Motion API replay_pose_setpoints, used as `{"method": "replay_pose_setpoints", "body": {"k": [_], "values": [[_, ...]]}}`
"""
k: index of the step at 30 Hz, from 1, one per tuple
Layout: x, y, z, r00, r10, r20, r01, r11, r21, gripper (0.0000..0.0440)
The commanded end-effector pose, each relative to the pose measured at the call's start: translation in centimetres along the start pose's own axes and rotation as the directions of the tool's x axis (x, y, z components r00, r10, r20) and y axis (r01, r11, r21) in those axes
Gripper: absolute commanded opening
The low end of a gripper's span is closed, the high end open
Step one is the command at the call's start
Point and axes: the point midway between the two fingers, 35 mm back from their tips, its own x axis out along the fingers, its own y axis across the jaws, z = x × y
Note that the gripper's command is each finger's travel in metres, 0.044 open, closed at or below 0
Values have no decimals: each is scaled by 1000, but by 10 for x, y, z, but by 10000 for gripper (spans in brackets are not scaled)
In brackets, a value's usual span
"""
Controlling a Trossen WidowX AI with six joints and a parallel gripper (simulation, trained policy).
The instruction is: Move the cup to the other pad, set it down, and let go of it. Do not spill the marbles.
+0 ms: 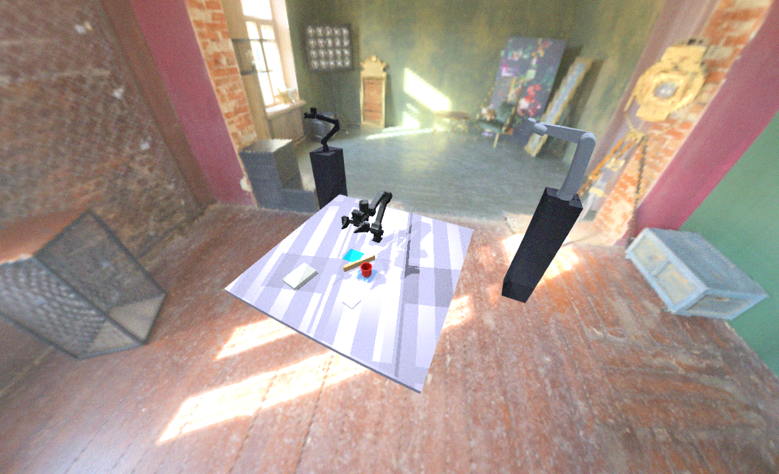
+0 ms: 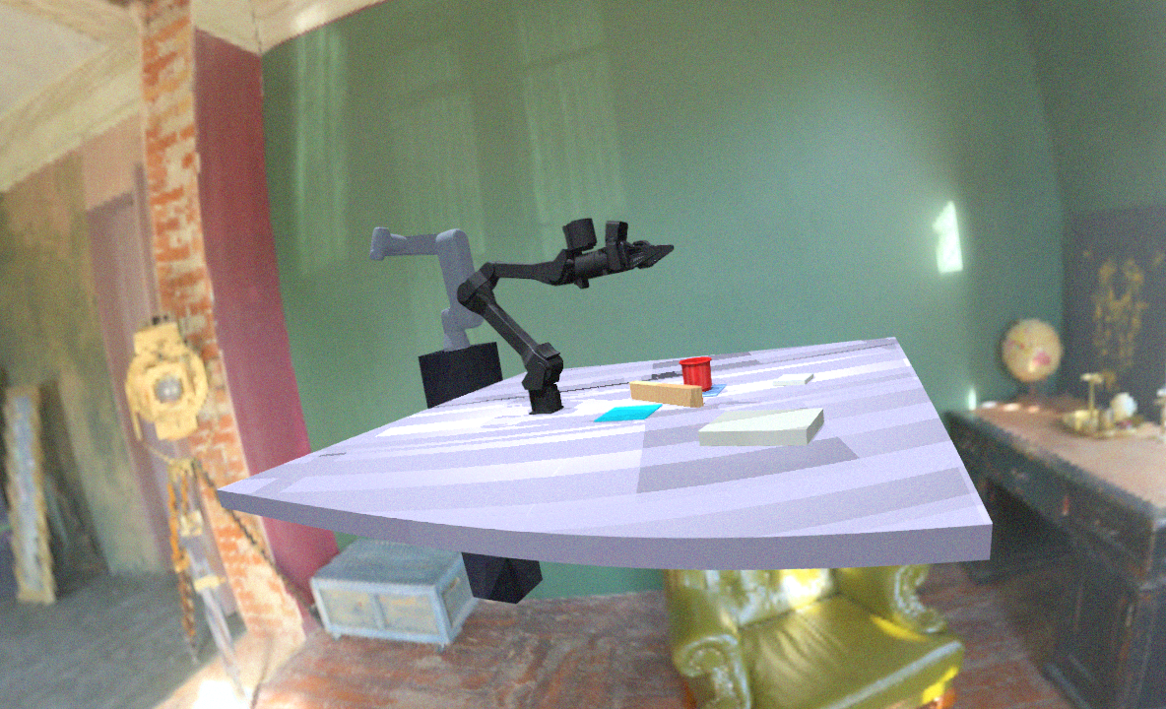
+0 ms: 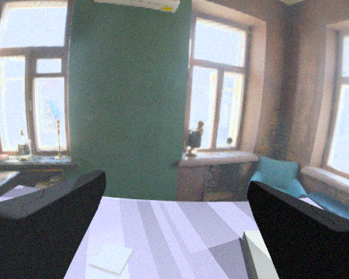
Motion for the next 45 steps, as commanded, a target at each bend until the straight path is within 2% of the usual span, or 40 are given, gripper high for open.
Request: {"method": "replay_pose_setpoints", "body": {"k": [1, 12, 15, 18, 22, 24, 45], "values": [[1, 1, 1, 1000, 2, 0, -2, 1000, 0, 374], [9, 5, 6, 999, 5, -52, -4, 1000, 21, 85], [12, 6, 7, 997, 6, -77, -3, 999, 36, 25], [17, 8, 8, 995, 11, -99, -5, 998, 58, 46], [22, 12, 10, 991, 22, -129, -9, 996, 94, 121], [25, 14, 11, 989, 28, -145, -12, 994, 112, 144], [51, 37, 7, 935, 85, -345, 26, 952, 305, 130]]}}
